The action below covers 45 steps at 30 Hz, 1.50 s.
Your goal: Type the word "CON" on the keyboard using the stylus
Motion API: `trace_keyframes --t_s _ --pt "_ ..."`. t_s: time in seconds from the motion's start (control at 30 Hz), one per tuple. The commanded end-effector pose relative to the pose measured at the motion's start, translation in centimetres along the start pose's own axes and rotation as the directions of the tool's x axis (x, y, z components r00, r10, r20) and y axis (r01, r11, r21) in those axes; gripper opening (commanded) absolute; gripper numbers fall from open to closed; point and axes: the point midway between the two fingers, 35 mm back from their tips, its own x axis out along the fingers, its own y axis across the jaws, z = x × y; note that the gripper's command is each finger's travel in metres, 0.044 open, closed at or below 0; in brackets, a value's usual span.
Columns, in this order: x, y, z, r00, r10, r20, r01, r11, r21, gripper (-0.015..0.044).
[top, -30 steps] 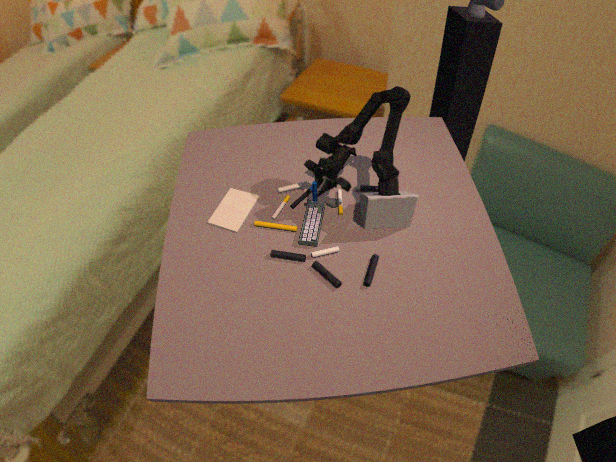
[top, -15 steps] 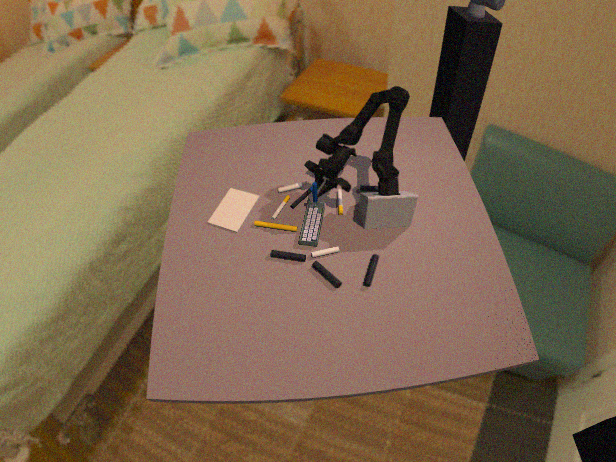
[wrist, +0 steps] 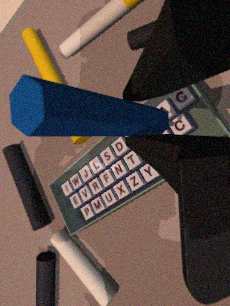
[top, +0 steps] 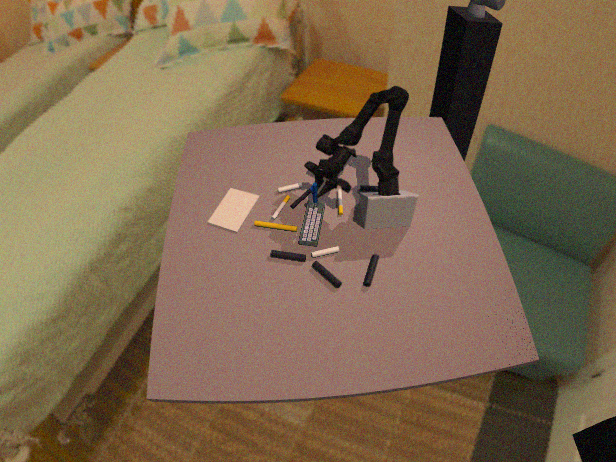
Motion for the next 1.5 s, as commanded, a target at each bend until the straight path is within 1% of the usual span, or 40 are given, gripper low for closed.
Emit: trace_keyframes --t_s 0.0,1.47 --pt "0.2 0.1 -0.2 1.000 0.007 0.003 -0.007 1.000 -0.001 0.0081" --pt "1.0 0.2 -1.5 1.000 0.007 0.003 -0.007 1.000 -0.002 0.0081"
